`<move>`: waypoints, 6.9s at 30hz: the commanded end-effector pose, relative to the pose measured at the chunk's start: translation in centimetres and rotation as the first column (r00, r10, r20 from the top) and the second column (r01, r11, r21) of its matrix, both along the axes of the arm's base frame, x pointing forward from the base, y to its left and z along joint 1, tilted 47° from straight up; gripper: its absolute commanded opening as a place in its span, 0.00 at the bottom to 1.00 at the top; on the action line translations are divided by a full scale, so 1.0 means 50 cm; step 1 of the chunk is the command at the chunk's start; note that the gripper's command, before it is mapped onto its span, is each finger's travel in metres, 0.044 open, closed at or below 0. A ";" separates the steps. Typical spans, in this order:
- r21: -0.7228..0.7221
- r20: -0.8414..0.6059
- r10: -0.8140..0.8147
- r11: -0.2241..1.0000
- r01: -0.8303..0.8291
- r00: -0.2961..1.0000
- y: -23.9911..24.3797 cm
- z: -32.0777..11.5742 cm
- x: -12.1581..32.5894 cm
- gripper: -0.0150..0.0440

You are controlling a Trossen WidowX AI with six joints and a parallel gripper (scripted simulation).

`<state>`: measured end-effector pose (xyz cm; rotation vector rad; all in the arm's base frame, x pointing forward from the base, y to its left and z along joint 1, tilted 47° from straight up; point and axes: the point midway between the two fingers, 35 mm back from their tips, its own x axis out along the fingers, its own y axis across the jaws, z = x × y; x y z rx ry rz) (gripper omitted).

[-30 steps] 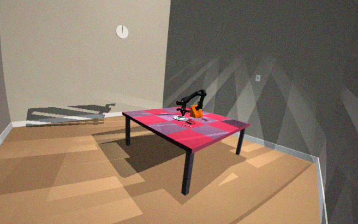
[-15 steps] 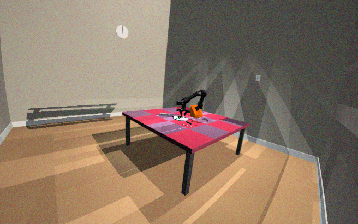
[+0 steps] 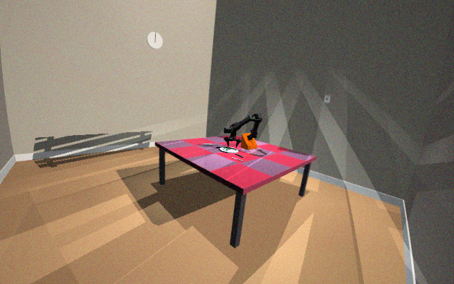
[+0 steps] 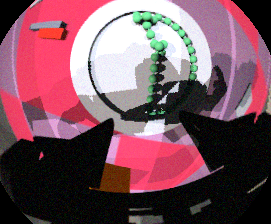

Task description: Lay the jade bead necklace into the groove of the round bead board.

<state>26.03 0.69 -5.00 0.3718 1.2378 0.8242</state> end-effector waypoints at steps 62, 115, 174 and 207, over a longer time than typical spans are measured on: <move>-0.013 0.068 0.064 0.998 -0.063 0.996 0.010 -0.006 0.024 0.46; -0.014 0.067 0.064 0.998 -0.063 0.996 0.005 0.007 -0.004 0.25; -0.009 0.034 0.032 0.999 -0.032 0.999 -0.010 0.019 0.002 0.87; 0.002 -0.046 -0.045 0.999 0.045 0.998 0.008 0.007 0.021 0.46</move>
